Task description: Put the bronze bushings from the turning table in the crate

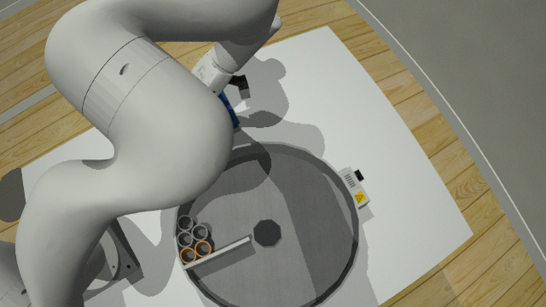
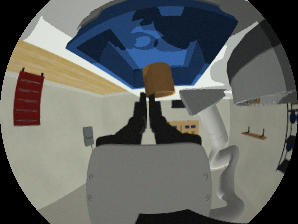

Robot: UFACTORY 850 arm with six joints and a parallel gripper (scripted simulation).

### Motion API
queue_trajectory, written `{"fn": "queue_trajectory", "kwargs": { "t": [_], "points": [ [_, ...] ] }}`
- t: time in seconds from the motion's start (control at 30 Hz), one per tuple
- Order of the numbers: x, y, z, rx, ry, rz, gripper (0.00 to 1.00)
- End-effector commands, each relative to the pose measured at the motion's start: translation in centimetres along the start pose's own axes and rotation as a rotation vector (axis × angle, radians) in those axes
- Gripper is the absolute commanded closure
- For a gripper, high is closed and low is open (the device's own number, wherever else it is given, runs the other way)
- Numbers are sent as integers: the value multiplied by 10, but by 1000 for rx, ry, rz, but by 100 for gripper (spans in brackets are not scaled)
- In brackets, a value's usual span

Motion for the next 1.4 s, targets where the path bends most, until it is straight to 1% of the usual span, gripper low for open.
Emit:
{"fn": "queue_trajectory", "kwargs": {
  "t": [0.0,0.63,1.37],
  "points": [
    [4,-1,4,1,1,0,100],
    [21,-2,25,1,1,0,100],
    [24,-2,27,1,1,0,100]
  ]
}}
Point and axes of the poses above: the point where the finger pads meet when closed, its own z axis out along the fingers, its own y axis across the jaws, x = y × z, the point moved 7 cm from there along -z, back along the fingers, and after that the axes turned 5 degrees about z, right-handed, at the moved point
